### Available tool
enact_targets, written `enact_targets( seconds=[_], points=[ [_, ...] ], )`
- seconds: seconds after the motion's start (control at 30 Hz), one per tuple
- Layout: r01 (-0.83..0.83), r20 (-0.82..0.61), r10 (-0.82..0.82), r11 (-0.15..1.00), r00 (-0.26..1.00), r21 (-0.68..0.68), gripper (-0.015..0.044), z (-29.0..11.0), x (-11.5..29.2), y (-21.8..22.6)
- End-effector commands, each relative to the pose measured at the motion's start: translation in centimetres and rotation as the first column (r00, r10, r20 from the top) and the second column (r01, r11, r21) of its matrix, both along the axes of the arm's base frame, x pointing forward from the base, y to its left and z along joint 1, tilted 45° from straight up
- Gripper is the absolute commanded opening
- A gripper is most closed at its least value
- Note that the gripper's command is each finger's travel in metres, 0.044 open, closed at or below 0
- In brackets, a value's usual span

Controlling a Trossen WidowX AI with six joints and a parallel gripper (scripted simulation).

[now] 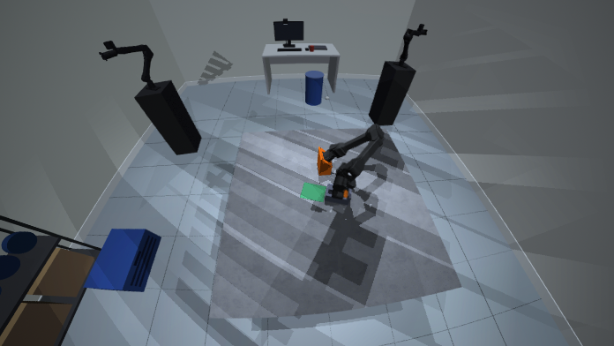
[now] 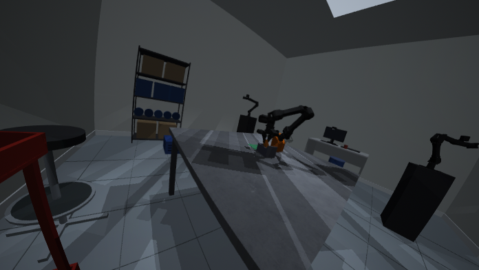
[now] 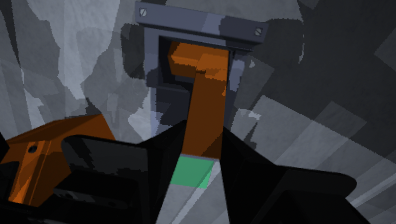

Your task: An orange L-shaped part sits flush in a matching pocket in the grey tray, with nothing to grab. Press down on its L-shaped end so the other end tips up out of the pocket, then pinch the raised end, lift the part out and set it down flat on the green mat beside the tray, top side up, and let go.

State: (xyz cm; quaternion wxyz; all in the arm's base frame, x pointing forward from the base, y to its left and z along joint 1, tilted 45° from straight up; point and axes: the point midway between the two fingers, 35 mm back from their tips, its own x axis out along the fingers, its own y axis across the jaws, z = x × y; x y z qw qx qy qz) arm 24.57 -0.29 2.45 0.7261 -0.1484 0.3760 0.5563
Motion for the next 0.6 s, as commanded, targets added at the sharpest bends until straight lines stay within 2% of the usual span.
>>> enact_targets(
  seconds=[0.0,0.57],
  points=[
    [-0.003,0.005,0.003,1.0,1.0,-0.003,0.0,0.5,0.0,-0.5],
    [-0.002,0.004,0.002,1.0,1.0,-0.003,0.0,2.3,-0.3,-2.3]
  ],
)
